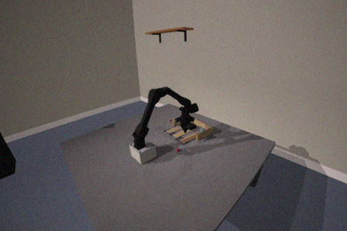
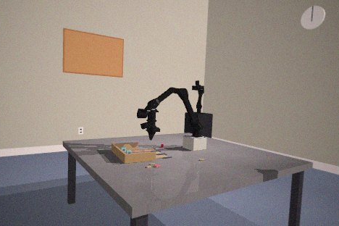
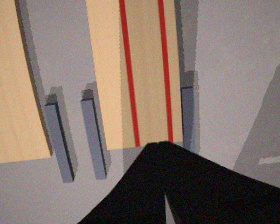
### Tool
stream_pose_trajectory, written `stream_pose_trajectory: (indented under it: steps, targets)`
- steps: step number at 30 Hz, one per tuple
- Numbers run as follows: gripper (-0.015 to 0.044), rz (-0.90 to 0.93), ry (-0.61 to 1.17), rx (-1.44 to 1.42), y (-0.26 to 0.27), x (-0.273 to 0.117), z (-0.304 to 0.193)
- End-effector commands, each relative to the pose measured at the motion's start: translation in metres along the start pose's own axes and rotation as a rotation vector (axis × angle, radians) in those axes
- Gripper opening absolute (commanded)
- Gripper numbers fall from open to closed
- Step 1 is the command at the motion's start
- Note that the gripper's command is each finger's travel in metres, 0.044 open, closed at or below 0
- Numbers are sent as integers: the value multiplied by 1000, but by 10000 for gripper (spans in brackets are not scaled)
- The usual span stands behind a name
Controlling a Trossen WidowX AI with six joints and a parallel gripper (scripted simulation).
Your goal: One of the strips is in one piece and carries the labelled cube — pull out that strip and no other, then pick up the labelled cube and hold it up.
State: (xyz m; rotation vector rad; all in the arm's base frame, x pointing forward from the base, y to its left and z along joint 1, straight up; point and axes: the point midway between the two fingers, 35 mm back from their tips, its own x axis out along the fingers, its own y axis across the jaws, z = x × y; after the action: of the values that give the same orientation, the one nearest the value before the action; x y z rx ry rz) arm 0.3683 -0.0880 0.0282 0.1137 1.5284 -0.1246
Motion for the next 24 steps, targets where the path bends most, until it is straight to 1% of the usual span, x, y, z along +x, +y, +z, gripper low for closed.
stream_pose_trajectory:
  steps: [1,24]
  targets:
    - [0,-3,5,-4,-1,6,1]
    - [0,-2,5,-4,0,44,1]
